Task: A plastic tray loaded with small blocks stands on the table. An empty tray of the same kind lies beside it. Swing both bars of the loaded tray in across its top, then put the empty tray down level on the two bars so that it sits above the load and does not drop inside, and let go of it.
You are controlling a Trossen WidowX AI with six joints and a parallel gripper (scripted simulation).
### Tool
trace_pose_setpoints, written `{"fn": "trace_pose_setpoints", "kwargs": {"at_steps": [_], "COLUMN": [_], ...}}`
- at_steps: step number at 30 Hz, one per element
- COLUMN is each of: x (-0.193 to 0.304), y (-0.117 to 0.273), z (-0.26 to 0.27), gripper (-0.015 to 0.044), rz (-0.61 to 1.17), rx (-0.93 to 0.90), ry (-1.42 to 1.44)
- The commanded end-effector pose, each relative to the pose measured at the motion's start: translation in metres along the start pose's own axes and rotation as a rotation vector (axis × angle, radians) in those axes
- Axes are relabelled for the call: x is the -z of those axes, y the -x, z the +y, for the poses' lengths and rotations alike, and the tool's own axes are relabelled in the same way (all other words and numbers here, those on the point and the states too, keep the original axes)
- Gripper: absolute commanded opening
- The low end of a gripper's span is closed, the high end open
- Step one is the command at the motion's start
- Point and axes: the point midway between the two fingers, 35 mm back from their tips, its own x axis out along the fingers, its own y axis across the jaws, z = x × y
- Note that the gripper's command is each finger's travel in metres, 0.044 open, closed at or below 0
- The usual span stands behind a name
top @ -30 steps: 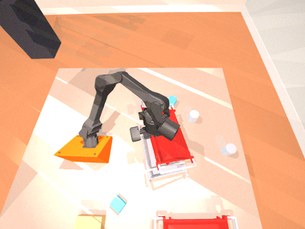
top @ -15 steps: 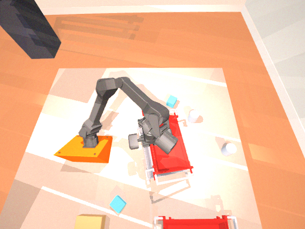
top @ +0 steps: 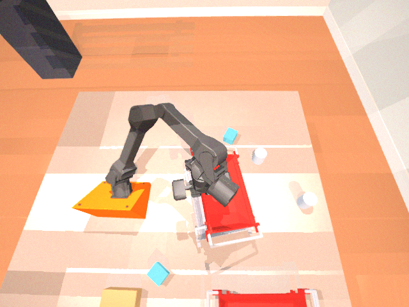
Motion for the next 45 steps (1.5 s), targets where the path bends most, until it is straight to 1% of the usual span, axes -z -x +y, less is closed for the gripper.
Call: {"fn": "trace_pose_setpoints", "kwargs": {"at_steps": [1,24,45], "x": [0.001,0.003,0.003], "y": [0.008,0.007,-0.021], "z": [-0.002,-0.004,-0.003], "gripper": [0.0000,0.0000,0.0000], "rz": [0.009,0.009,0.009], "rx": [0.032,0.032,0.032], "ry": [0.007,0.007,0.008]}}
